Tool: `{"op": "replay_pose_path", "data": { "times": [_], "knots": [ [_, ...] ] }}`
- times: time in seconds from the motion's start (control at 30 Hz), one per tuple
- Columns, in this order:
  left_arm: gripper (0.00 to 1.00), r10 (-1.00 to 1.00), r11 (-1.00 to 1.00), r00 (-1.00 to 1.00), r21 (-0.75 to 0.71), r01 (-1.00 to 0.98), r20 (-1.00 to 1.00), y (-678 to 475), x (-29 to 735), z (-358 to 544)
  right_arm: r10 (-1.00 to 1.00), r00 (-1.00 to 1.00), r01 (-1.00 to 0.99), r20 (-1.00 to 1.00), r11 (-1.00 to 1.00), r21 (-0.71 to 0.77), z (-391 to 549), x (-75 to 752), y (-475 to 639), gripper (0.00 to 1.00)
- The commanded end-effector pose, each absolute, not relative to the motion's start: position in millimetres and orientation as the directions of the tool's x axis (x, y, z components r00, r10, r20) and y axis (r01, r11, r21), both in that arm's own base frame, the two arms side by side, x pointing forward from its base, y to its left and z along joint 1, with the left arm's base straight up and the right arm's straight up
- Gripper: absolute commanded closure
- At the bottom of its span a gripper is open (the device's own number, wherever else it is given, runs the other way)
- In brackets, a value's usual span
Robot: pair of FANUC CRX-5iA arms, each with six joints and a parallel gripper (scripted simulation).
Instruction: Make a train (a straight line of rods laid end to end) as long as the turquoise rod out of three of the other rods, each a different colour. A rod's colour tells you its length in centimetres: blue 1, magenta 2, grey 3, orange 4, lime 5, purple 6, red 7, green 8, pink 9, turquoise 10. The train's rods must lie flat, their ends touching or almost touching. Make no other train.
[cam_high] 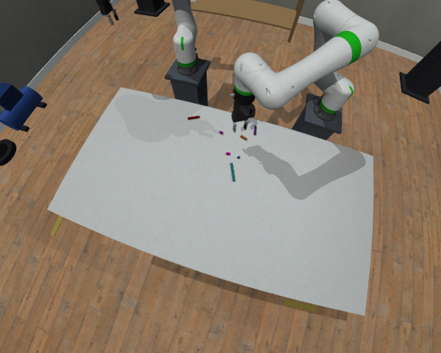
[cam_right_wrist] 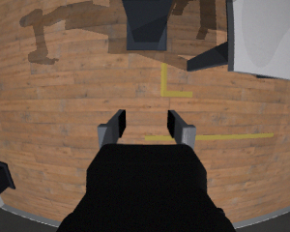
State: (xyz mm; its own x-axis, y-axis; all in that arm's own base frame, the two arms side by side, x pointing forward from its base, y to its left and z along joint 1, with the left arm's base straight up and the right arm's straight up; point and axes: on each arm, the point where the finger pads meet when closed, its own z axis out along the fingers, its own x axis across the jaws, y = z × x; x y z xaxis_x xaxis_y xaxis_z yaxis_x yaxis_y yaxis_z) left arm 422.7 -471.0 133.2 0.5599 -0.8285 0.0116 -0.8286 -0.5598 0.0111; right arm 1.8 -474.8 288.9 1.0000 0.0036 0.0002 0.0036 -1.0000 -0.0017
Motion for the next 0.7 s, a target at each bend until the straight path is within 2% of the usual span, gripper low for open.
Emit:
{"op": "replay_pose_path", "data": {
  "times": [0.0, 0.4, 0.67],
  "knots": [
    [0.0, -0.91, -0.414, 0.414, 0.008, -0.91, 0.018, -480, 403, 119, 0.004, 1.0, 0.004, 0.0, -1.0, 0.0, 290, 2, -475, 0.0],
    [0.0, -0.998, -0.056, 0.056, -0.001, -0.998, 0.002, -494, 354, 83, 0.004, 1.0, 0.004, 0.0, -1.0, 0.0, 290, 2, -475, 0.0],
    [0.0, -0.999, -0.035, 0.035, -0.001, -0.999, 0.001, -495, 351, 81, 0.004, 1.0, 0.004, 0.0, -1.0, 0.0, 290, 2, -475, 0.0]
  ]
}}
